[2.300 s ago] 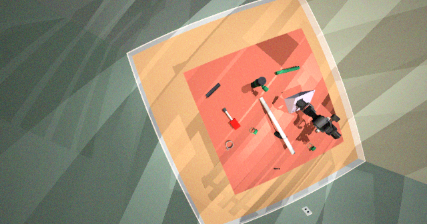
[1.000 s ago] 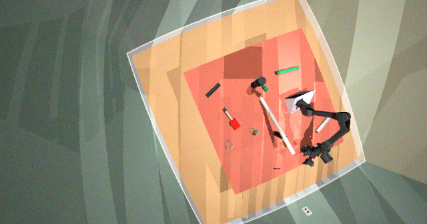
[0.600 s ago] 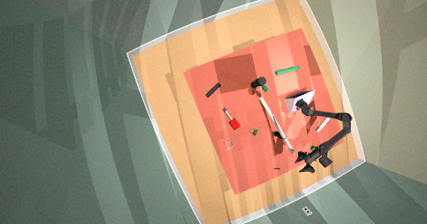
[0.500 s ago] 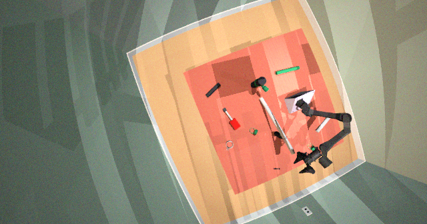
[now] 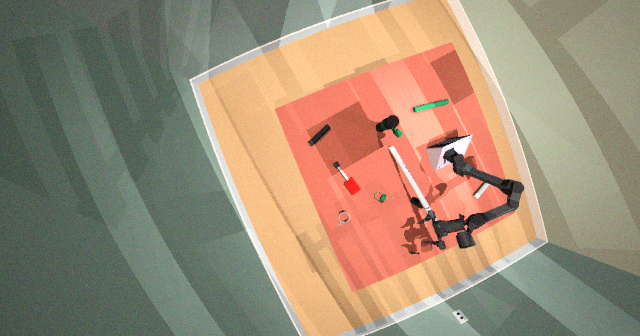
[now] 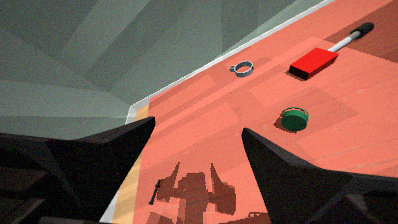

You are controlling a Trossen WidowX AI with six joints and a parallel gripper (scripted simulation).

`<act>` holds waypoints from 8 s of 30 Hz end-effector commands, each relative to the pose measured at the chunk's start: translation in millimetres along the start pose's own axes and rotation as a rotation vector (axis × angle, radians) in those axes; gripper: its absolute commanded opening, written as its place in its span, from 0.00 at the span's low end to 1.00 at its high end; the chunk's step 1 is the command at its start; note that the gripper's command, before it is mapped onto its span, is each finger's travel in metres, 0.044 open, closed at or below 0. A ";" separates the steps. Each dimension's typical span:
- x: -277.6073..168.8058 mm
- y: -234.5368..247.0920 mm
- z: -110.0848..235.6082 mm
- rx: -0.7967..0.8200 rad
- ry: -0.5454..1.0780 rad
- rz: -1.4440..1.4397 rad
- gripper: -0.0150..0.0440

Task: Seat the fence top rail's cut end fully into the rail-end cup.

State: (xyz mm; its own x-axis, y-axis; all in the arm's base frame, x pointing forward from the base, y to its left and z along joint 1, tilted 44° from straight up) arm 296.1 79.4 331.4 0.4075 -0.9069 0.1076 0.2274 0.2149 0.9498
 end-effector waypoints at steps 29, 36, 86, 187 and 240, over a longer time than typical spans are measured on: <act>167.5 -261.3 92.4 -0.352 0.456 0.464 1.00; 168.5 -264.9 96.9 -0.334 0.454 0.464 1.00; 272.0 -412.0 85.9 0.809 1.056 2.266 1.00; 186.8 -470.6 16.6 0.792 1.129 2.277 0.25; 196.3 -454.5 -14.3 0.519 1.165 1.953 0.25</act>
State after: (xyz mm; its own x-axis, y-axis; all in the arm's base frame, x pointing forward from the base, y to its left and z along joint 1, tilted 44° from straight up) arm 282.8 -191.7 -83.7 -0.0555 0.7406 0.6697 -0.9978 -0.0167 -0.0641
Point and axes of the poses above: the point midway between the two fingers, 35 mm back from their tips, its own z axis back along the fingers, its own y axis across the jaws, x = y × z, the point moved 6 cm from there along z, back along the fingers, and after that the axes turned 2 degrees about -z, right-handed, at the moved point
